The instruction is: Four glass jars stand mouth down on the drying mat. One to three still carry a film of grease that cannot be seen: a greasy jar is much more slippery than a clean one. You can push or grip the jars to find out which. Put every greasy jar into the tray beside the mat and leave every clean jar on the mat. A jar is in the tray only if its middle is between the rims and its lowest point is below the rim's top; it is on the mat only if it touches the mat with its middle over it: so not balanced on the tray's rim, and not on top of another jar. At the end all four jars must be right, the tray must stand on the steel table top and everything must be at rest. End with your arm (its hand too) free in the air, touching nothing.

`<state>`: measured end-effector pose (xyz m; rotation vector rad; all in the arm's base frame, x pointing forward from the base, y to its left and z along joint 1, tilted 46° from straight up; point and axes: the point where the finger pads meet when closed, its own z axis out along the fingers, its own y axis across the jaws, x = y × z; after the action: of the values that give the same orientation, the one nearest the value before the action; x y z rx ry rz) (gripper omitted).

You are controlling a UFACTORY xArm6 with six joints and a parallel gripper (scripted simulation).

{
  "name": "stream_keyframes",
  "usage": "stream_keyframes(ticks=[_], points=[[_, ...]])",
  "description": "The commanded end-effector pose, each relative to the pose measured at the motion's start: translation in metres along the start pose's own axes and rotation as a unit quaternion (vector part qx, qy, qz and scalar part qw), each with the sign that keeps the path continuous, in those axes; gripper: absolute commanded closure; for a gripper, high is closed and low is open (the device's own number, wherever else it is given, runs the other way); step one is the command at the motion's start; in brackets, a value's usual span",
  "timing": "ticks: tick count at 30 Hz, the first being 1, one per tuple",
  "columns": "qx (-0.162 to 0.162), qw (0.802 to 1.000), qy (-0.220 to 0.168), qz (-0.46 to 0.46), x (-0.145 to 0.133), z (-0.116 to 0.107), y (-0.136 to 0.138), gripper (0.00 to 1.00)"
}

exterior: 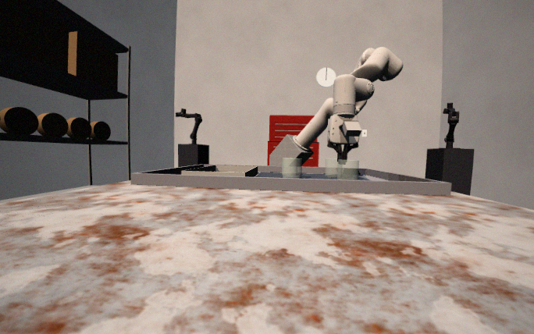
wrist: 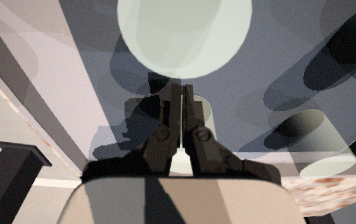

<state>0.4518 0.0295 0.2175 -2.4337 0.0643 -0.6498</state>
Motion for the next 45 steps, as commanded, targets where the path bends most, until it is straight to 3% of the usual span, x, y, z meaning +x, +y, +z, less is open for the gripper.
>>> stream_keyframes(ticks=[1,25,37,41,45], points=[[0.000,1.000,0.001,-0.001,0.001,-0.001,0.000,1.00],[0.000,1.000,0.001,-0.001,0.001,-0.001,0.000,1.00],[0.000,1.000,0.001,-0.001,0.001,-0.077,0.000,1.00],[0.000,1.000,0.001,-0.001,0.001,-0.077,0.000,1.00],[0.000,1.000,0.001,-0.001,-0.005,-0.077,0.031,1.00]])
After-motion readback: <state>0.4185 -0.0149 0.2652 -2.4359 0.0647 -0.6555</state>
